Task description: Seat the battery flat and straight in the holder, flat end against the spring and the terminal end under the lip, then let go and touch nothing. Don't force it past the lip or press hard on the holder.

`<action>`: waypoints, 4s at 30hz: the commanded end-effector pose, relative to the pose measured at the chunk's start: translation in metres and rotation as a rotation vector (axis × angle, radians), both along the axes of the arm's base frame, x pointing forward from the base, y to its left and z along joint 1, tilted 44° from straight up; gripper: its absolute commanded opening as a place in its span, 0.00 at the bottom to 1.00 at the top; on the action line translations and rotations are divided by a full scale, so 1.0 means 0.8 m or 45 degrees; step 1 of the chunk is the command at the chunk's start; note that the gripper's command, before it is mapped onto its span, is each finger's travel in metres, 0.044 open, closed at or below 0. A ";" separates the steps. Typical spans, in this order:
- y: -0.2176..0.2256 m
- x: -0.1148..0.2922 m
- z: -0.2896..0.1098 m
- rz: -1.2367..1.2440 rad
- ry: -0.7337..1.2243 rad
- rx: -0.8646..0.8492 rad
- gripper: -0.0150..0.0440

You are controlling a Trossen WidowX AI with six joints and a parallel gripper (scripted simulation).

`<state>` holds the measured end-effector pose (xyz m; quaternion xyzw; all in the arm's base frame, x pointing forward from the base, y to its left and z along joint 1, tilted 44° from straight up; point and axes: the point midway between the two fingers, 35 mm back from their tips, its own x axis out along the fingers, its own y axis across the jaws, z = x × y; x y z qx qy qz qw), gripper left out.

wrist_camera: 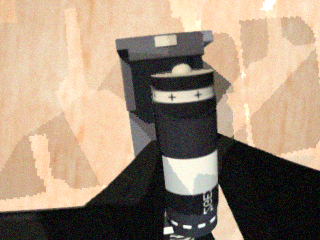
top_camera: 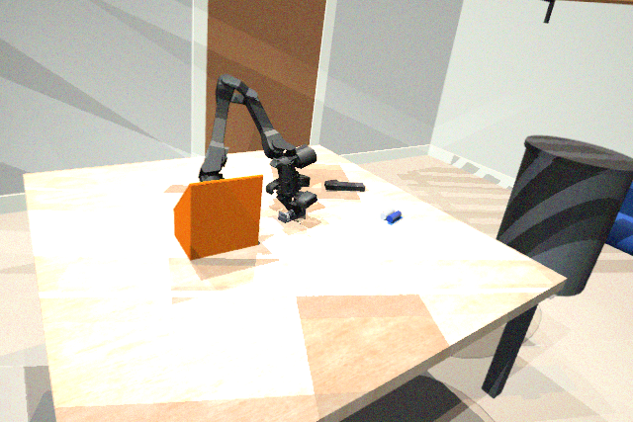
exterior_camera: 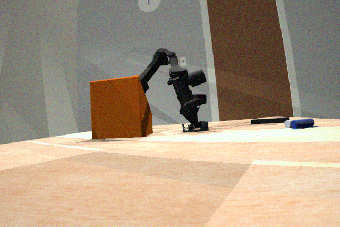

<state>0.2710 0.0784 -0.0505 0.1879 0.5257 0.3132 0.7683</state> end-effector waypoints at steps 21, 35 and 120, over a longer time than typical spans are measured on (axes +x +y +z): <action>0.004 -0.005 -0.002 0.126 0.144 -0.075 0.39; 0.007 -0.005 0.000 0.198 0.221 -0.113 0.39; -0.065 0.016 0.086 0.258 0.277 -0.164 1.00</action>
